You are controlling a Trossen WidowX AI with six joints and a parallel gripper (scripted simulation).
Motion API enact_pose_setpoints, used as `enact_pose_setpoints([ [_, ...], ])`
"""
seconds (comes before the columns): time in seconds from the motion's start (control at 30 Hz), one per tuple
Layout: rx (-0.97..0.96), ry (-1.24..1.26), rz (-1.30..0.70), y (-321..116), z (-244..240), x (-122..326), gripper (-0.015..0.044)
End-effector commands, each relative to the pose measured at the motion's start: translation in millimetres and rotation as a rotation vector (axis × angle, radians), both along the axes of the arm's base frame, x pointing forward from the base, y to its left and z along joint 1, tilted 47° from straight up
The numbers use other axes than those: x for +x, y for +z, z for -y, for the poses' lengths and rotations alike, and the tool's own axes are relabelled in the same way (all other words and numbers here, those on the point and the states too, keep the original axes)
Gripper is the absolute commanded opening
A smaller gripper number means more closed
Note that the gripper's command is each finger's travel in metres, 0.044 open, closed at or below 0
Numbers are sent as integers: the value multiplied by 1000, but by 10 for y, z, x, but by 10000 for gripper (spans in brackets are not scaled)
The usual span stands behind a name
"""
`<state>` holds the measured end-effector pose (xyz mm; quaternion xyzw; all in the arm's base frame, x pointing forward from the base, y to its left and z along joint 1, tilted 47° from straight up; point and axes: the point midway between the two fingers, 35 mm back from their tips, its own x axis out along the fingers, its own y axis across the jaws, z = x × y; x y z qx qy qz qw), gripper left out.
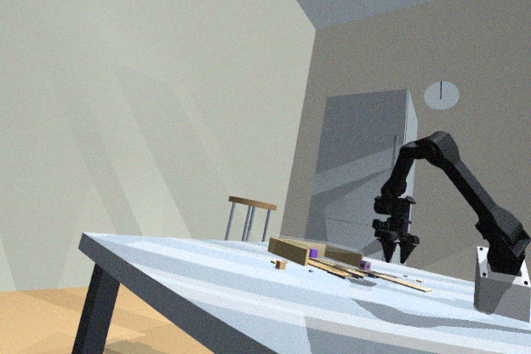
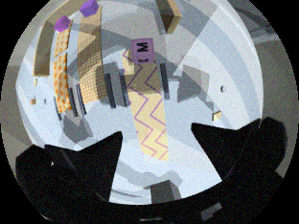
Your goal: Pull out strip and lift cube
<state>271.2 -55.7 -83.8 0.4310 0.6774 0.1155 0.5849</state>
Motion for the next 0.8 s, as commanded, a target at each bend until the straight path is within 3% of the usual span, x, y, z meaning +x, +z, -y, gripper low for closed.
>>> enact_pose_setpoints([
  [0.0, 4, 0, -2, -25, 52, 140, 440],
  [0.77, 2, 0, 2, -171, 387, 991, 440],
])
